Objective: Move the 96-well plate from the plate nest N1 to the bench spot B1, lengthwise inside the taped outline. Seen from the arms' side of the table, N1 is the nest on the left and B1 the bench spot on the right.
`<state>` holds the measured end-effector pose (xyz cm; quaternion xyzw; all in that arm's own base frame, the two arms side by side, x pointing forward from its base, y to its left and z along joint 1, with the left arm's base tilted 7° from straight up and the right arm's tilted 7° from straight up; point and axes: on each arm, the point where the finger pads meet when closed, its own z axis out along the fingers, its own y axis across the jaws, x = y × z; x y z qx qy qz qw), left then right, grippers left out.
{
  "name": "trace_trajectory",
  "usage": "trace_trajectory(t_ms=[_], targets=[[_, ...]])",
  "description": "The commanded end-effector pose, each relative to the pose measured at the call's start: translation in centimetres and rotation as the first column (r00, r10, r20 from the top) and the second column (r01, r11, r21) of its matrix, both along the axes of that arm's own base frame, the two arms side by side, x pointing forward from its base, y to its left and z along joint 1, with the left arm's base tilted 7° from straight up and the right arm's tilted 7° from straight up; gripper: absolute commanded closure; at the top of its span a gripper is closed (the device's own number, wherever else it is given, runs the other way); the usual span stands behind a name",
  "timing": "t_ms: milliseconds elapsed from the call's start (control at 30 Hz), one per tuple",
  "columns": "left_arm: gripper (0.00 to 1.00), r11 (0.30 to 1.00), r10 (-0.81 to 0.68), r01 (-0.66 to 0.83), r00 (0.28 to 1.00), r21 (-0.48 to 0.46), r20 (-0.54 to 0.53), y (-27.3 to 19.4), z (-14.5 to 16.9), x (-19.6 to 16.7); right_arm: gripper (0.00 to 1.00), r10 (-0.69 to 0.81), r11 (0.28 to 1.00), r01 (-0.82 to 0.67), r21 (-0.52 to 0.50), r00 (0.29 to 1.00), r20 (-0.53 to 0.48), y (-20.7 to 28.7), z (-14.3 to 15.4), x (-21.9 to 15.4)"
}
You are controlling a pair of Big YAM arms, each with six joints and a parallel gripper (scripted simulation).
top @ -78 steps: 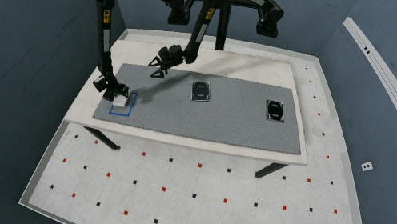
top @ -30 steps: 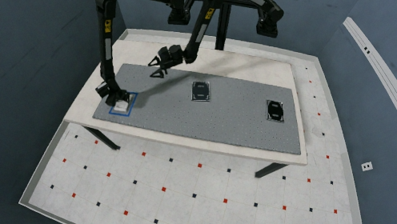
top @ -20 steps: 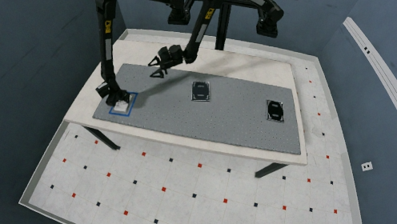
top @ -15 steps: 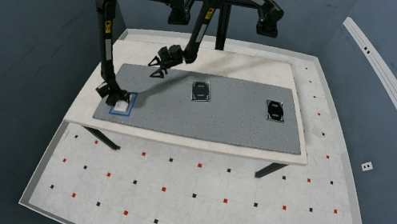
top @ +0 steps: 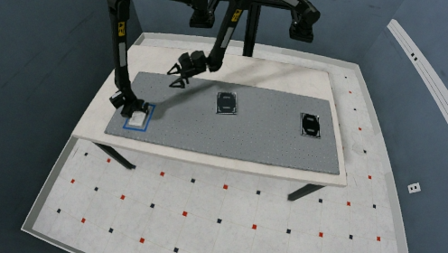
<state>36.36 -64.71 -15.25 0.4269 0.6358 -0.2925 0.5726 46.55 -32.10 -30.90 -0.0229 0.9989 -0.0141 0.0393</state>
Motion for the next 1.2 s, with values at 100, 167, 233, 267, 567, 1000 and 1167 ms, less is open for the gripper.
trace_trajectory(t_ms=[100,167,233,267,567,1000,1167], targets=[[0.00,0.999,0.012,-0.011,1.000,-0.045,0.014,-0.5,0.8,1.1,0.00,0.016,1.000,-0.015,-0.023,0.999,0.039,-1.1,4.3,1.4],[0.00,0.999,0.012,-0.011,1.000,-0.045,0.014,-0.5,0.8,1.1,0.00,0.016,1.000,-0.014,-0.028,0.999,0.047,-0.4,4.7,1.7],[0.00,0.999,0.012,-0.011,1.000,-0.045,0.014,-0.5,0.8,1.1,0.00,0.011,1.000,-0.010,-0.022,0.999,0.040,-0.1,5.8,1.3],[0.00,0.999,0.012,-0.011,1.000,-0.045,0.014,-0.5,0.8,1.1,0.00,0.016,1.000,-0.015,-0.023,0.999,0.040,0.0,6.5,1.2],[0.00,0.999,0.012,-0.011,1.000,-0.045,0.014,-0.5,0.8,1.1,0.00,-0.055,0.998,0.058,-0.032,0.995,0.086,0.0,9.5,0.9],[0.00,0.999,0.012,-0.011,1.000,-0.045,0.014,-0.5,0.8,1.1,0.00,-0.374,0.915,0.404,0.011,0.837,0.400,-0.8,11.8,0.8],[0.00,0.999,0.012,-0.011,1.000,-0.045,0.014,-0.5,0.8,1.1,0.00,-0.458,0.863,0.501,0.063,0.723,0.517,0.4,12.4,1.4]])
